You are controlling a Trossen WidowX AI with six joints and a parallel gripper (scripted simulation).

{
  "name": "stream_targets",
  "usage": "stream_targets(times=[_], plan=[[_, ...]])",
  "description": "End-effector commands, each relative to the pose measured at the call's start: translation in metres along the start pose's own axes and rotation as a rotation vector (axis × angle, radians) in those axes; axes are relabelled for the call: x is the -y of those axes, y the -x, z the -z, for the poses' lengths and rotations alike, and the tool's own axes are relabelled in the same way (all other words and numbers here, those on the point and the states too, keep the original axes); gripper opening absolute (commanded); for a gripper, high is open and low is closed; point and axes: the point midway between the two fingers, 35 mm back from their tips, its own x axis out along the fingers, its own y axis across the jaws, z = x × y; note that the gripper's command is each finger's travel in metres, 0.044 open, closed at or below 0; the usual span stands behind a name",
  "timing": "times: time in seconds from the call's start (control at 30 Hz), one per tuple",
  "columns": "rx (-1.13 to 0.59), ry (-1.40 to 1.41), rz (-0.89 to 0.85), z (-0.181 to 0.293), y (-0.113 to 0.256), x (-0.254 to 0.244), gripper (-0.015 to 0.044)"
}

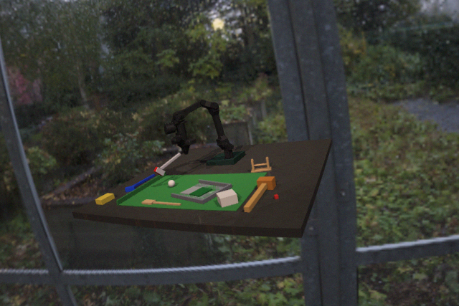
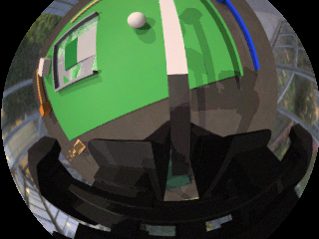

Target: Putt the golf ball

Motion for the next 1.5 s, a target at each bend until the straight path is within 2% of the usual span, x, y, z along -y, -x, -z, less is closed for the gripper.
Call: stream_targets(times=[0.0,0.2,0.97,1.47], plan=[[-0.005,-0.006,0.0,0.0,-0.011,0.001,0.0],[-0.005,-0.006,0.0,0.001,-0.033,0.0,0.0],[-0.005,-0.006,0.0,0.001,-0.064,0.0,0.0],[-0.004,-0.009,0.0,0.001,-0.063,0.007,0.0]])
